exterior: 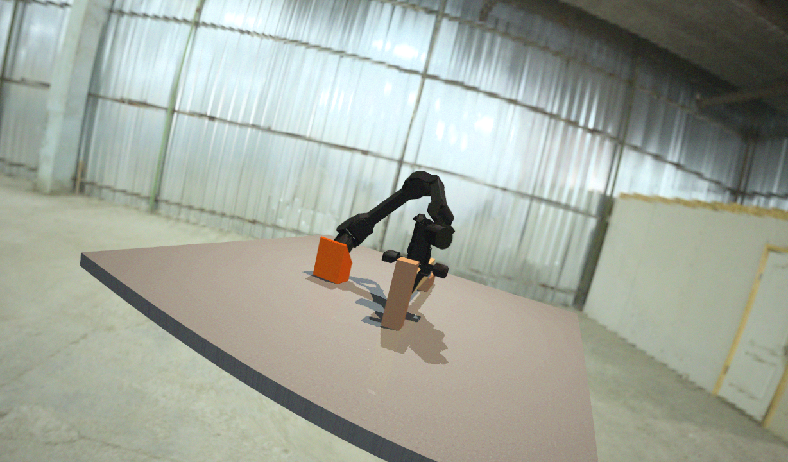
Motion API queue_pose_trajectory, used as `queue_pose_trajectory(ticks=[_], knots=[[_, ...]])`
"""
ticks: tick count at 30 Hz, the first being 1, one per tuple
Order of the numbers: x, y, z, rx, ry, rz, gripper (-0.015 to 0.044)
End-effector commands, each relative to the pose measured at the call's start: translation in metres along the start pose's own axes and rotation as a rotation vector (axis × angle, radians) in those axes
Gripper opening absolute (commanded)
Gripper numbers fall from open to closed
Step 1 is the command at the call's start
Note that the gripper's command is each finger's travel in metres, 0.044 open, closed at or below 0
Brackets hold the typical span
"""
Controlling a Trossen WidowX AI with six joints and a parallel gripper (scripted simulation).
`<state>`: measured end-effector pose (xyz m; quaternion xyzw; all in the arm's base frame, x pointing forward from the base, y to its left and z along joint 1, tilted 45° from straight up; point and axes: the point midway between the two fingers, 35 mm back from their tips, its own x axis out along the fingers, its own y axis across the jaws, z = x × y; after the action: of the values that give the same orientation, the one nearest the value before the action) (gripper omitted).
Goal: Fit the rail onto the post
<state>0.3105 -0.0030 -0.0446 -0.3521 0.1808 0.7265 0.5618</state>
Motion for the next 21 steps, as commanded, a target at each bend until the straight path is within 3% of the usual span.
queue_pose_trajectory(ticks=[1,21], knots=[[-0.0019,0.0000,-0.0004,-0.001,0.001,-0.001,0.0000],[0.0004,0.0001,-0.0004,-0.001,0.001,-0.001,0.0000]])
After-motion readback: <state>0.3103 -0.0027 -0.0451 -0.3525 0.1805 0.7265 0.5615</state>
